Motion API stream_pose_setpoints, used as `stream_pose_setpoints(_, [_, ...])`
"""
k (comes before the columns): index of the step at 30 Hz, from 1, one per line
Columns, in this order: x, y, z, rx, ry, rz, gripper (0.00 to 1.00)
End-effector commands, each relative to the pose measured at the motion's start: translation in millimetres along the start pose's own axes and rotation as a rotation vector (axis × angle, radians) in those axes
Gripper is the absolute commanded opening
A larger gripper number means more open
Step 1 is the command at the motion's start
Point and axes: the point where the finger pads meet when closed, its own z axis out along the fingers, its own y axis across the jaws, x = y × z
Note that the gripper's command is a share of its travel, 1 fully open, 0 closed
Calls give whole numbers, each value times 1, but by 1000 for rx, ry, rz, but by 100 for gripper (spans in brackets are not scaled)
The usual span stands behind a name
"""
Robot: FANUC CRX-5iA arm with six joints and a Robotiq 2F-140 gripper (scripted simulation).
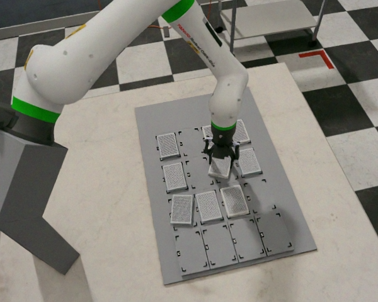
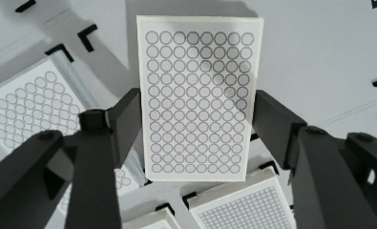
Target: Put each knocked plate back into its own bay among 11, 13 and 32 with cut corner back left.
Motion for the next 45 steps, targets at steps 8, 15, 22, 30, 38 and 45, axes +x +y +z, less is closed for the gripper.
stream_pose_setpoints(8, [0, -1, -4, 2, 0, 0, 10])
stream_pose_setpoints(15, [0, -1, -6, 2, 0, 0, 10])
stream_pose_setpoints(22, [0, -1, -8, 1, 0, 0, 10])
stream_pose_setpoints(30, [0, -1, -10, 1, 0, 0, 10])
stream_pose_setpoints(38, [0, -1, -12, 1, 0, -1, 10])
stream_pose_setpoints(45, [0, -1, -19, 1, 0, -1, 10])
